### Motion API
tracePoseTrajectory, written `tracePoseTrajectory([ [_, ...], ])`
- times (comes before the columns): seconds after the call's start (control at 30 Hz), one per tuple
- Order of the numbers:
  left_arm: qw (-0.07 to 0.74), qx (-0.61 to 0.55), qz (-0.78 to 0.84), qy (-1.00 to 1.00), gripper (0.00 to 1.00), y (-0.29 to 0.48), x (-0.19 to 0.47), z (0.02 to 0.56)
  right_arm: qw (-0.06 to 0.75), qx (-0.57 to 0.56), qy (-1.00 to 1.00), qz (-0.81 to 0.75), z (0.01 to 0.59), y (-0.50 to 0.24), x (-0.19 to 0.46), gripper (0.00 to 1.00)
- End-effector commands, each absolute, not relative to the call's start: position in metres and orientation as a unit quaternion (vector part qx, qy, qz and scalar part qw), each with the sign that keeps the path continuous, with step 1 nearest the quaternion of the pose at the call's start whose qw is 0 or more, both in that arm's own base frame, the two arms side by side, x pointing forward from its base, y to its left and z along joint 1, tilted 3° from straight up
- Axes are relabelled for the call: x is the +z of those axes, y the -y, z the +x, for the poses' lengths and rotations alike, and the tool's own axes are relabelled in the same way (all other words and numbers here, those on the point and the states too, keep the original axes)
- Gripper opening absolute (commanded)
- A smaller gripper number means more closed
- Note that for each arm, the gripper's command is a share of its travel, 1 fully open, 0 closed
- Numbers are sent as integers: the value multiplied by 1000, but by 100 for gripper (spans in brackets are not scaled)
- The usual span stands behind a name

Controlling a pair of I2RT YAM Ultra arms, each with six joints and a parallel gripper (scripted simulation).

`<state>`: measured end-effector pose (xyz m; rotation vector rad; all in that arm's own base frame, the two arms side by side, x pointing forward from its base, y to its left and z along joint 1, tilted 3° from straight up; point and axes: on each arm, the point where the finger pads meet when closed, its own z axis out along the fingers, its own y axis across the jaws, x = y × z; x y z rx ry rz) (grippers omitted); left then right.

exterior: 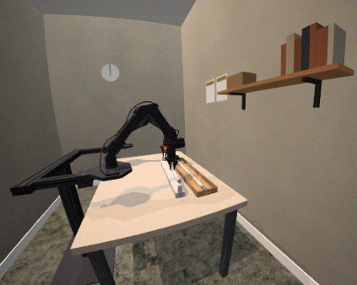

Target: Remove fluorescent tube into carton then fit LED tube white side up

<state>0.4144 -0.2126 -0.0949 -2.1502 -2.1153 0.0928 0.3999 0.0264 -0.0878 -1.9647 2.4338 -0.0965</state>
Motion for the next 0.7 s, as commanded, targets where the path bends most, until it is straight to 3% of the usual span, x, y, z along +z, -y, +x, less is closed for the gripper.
tracePoseTrajectory([
  [0.0,41,40,-720,691,11,227,-81,419,54,-47,-780,-622,428,-33,-64,11],
  [0.13,17,32,-721,692,11,232,-75,429,56,-48,-775,-628,429,-40,-63,11],
  [0.67,46,46,-719,692,11,224,-92,418,53,-45,-775,-628,426,-42,-64,11],
])
